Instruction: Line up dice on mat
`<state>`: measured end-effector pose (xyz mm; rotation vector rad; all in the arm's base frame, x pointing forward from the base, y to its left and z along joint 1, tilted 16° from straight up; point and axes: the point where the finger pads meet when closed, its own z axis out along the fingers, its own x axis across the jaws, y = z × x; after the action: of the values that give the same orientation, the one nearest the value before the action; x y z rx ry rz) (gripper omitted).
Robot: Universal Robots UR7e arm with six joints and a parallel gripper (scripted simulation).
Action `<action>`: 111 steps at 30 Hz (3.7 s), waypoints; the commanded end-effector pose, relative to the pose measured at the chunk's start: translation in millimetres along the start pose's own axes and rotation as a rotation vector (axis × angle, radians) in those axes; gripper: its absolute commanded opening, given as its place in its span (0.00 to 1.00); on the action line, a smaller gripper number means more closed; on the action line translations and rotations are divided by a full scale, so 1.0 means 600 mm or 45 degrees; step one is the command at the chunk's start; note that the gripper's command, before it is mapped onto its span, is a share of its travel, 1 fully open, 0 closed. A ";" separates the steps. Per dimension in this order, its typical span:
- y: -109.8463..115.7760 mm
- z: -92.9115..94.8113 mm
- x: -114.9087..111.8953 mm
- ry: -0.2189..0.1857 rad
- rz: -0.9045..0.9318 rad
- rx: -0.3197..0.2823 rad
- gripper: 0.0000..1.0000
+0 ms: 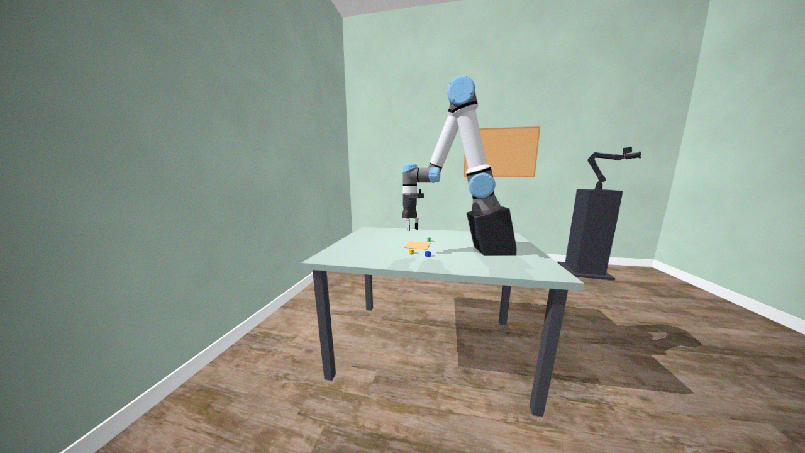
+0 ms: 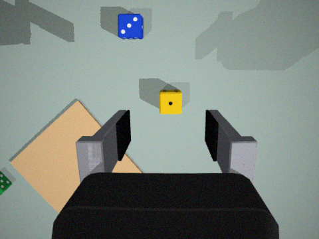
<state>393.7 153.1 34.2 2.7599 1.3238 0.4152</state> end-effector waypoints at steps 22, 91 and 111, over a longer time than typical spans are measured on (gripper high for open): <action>0.006 0.004 0.004 0.000 0.067 0.001 1.00; 0.009 0.084 0.001 -0.001 1.995 0.001 0.79; 0.009 0.084 0.001 -0.001 1.995 0.001 0.79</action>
<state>410.9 153.6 -13.5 3.0899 -1.0801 0.3721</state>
